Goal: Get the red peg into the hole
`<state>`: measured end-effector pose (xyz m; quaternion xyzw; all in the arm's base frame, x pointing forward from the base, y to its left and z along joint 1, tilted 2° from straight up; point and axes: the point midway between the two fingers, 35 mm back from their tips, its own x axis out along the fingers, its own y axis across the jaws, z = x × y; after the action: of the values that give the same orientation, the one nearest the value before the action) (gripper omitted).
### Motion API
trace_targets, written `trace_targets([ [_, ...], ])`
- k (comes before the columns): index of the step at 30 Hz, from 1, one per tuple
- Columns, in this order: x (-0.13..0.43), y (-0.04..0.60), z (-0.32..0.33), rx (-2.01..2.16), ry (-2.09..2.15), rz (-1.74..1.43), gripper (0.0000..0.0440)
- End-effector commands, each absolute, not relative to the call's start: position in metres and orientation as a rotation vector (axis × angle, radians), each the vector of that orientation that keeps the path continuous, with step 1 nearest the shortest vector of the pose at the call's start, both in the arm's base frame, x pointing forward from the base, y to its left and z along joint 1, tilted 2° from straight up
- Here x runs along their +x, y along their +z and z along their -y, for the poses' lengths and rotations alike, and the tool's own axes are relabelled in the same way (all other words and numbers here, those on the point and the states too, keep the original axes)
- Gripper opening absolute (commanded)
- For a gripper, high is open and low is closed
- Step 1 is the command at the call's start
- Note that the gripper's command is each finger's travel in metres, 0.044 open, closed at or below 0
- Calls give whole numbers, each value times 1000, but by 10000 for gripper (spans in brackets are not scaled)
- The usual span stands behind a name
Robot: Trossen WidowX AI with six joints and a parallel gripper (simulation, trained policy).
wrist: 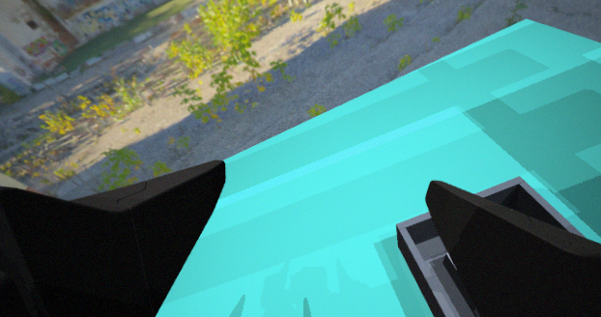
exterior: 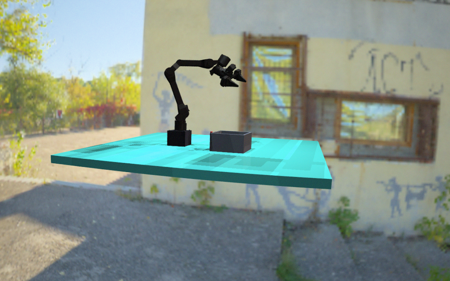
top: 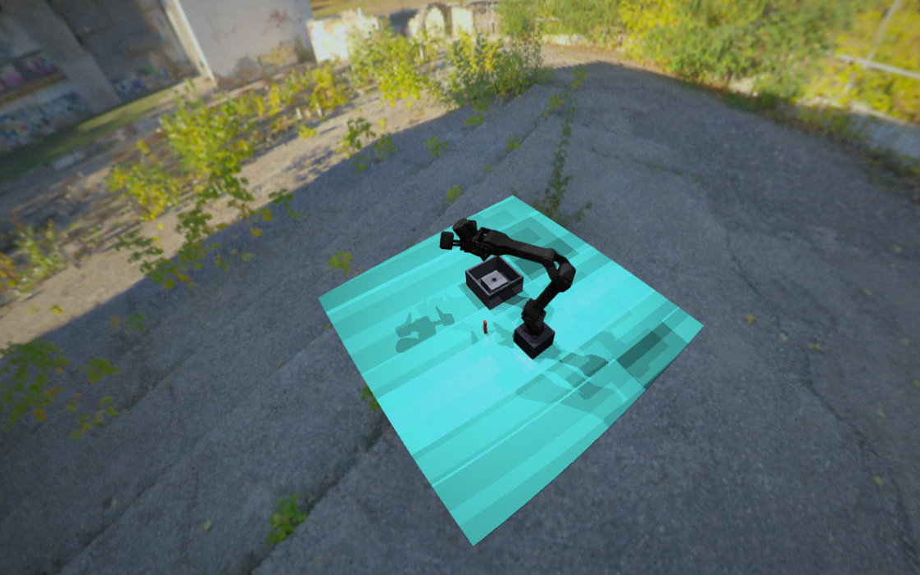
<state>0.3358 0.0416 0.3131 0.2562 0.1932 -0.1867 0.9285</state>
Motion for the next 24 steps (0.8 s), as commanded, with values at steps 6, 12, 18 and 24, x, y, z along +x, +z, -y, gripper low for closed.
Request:
trace_targets([
  [6,309,249,-52,437,-414,-690,440],
  [12,281,208,-60,396,-454,-895,440],
  [18,250,172,-68,366,-522,-1092,440],
  [24,220,143,-74,338,-607,-1254,440],
])
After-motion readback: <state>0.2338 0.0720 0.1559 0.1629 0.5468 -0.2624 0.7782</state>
